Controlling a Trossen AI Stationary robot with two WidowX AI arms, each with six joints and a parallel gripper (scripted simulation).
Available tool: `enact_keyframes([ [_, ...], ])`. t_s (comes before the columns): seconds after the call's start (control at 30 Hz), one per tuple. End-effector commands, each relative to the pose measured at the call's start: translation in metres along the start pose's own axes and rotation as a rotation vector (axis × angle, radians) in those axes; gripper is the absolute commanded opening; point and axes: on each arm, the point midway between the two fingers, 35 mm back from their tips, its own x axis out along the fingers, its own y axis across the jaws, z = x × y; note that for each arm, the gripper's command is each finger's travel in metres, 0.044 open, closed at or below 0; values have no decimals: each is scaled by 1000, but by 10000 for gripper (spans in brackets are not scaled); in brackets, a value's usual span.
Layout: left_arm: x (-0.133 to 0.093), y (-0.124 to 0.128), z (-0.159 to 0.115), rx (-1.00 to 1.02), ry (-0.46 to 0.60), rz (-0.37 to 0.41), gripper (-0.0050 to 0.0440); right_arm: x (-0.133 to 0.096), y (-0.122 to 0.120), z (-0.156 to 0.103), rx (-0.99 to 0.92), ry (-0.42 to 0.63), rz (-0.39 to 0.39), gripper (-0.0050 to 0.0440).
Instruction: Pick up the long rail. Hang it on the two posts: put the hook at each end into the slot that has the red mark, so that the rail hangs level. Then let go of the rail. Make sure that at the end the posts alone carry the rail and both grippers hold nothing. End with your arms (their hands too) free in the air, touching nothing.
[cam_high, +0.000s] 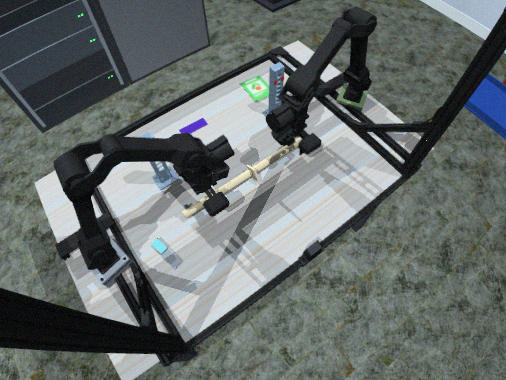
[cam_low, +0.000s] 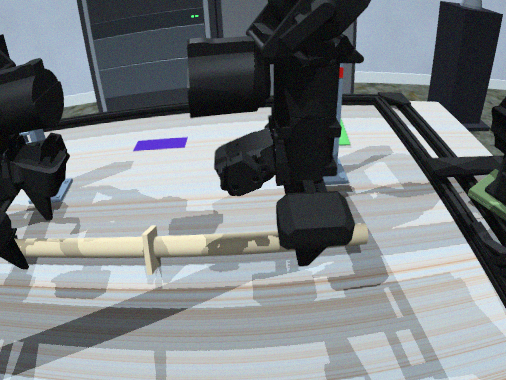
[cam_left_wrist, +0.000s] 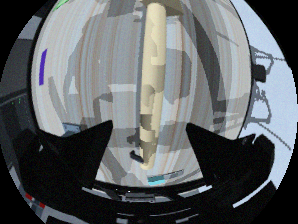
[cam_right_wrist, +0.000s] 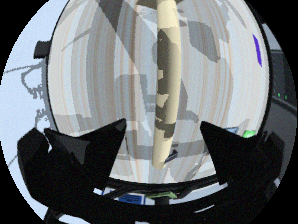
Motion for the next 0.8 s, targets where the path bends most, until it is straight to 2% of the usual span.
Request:
enact_keyframes([
  [0.0, 12, 0, -6, 0, 26, 1, 440, 9, 0, -4, 0, 15, -2, 440],
  [0.77, 16, 0, -7, 0, 26, 1, 440, 13, 0, -5, 0, 15, -2, 440],
])
